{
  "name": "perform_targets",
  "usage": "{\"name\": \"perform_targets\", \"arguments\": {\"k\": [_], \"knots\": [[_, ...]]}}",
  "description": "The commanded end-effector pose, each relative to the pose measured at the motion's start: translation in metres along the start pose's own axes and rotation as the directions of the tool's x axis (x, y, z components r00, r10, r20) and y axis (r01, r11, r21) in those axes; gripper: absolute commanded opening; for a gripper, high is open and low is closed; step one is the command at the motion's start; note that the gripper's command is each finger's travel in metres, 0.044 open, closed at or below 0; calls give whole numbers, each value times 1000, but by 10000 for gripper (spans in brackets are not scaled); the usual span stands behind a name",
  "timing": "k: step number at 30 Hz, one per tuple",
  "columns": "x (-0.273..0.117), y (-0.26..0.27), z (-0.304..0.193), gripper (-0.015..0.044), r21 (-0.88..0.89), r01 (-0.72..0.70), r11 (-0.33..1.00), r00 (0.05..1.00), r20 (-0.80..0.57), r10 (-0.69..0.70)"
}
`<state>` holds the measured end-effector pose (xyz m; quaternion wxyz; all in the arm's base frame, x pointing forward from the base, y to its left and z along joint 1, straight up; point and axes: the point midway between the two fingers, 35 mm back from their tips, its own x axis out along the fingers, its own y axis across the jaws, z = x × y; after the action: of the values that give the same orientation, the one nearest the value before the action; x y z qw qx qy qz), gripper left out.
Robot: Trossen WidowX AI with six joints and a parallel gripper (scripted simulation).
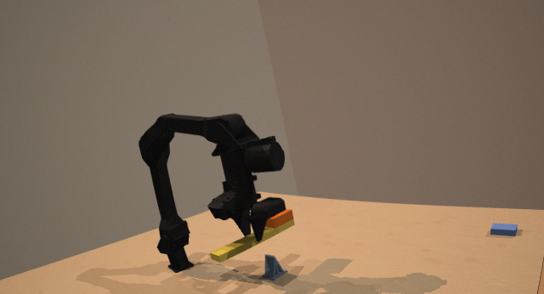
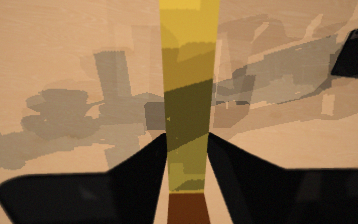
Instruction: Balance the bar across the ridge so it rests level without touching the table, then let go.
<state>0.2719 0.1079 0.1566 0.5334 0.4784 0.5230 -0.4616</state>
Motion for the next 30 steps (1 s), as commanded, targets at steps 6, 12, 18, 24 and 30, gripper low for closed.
{"name": "perform_targets", "arguments": {"k": [6,12,18,24,30], "knots": [[12,3,-4,0,-12,1,1000,1000,-3,-1],[22,4,-3,0,-14,1,1000,1000,-3,-1],[31,4,-3,0,-15,0,1000,1000,-3,-1],[40,4,-3,0,-17,0,1000,1000,-3,-1],[42,4,-3,0,-17,0,1000,1000,-3,-1]]}}
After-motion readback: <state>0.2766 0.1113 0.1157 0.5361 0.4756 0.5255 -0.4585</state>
